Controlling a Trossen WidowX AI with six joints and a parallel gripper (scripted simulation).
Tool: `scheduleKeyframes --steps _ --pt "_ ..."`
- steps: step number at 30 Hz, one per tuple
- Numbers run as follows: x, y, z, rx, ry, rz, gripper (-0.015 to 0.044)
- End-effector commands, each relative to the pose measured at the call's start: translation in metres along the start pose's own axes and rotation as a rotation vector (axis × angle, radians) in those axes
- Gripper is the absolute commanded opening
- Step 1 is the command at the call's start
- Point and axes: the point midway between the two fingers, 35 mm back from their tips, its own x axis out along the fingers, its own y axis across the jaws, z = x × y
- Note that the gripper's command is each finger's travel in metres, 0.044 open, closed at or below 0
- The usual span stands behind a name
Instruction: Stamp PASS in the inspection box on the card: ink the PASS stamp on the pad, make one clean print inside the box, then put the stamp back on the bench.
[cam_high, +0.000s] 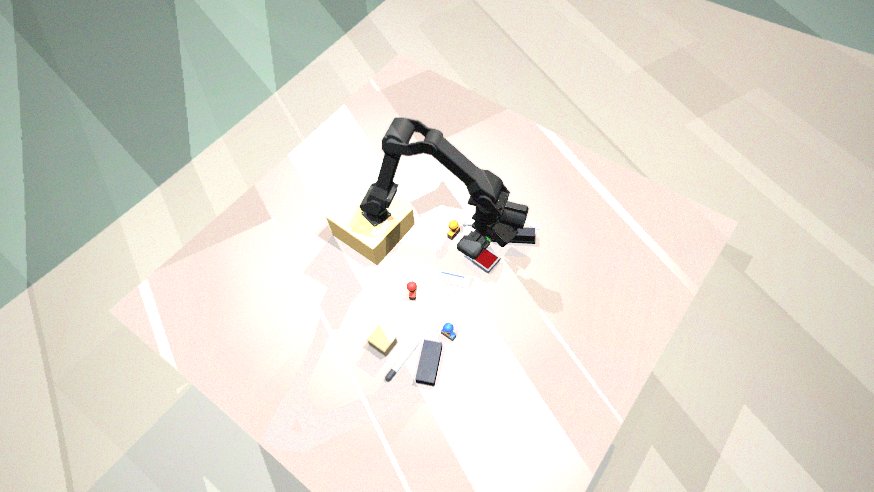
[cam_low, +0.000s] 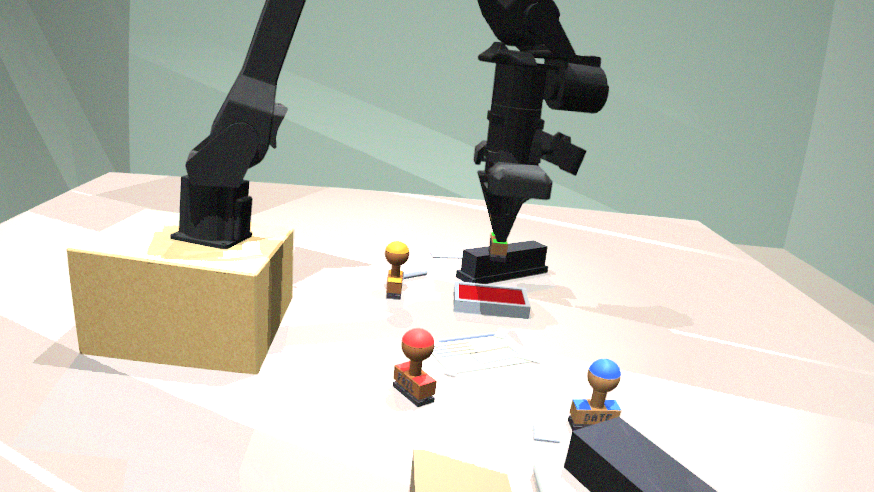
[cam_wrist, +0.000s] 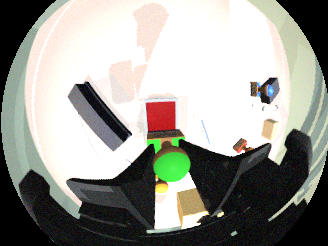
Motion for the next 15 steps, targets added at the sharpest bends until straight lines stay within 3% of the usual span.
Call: scheduleKeyframes --steps 1,15 --pt "0.0023 -0.0004 0.0002 0.003 -0.004 -0.003 0.0000" --pt "0.0116 -0.0003 0.0006 0.002 -0.004 -0.004 0.0000"
